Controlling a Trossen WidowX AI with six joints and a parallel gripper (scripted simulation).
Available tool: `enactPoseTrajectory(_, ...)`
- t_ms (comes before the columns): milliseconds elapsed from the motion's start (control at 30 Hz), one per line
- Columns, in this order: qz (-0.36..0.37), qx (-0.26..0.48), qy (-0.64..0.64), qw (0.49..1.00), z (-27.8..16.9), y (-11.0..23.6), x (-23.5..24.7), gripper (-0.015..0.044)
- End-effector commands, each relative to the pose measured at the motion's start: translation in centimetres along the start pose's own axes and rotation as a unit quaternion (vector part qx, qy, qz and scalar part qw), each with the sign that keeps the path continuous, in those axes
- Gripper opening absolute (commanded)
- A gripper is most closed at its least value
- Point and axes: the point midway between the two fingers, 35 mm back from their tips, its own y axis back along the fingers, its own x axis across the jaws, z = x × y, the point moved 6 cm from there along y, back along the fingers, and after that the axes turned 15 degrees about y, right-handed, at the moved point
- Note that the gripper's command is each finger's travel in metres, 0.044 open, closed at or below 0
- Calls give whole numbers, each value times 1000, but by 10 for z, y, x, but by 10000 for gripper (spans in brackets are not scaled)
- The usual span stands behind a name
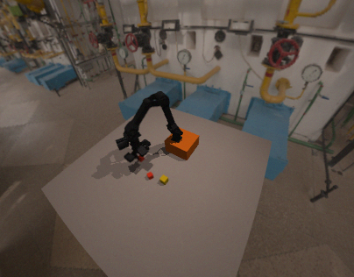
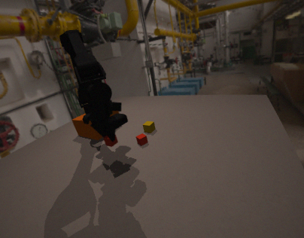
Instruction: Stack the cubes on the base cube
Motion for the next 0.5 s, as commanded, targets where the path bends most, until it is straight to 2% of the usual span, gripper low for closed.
enactPoseTrajectory(0,-2,0,2,1000,-1,8,-1,105)
enactPoseTrajectory(467,0,-5,3,1000,1,30,1,105)
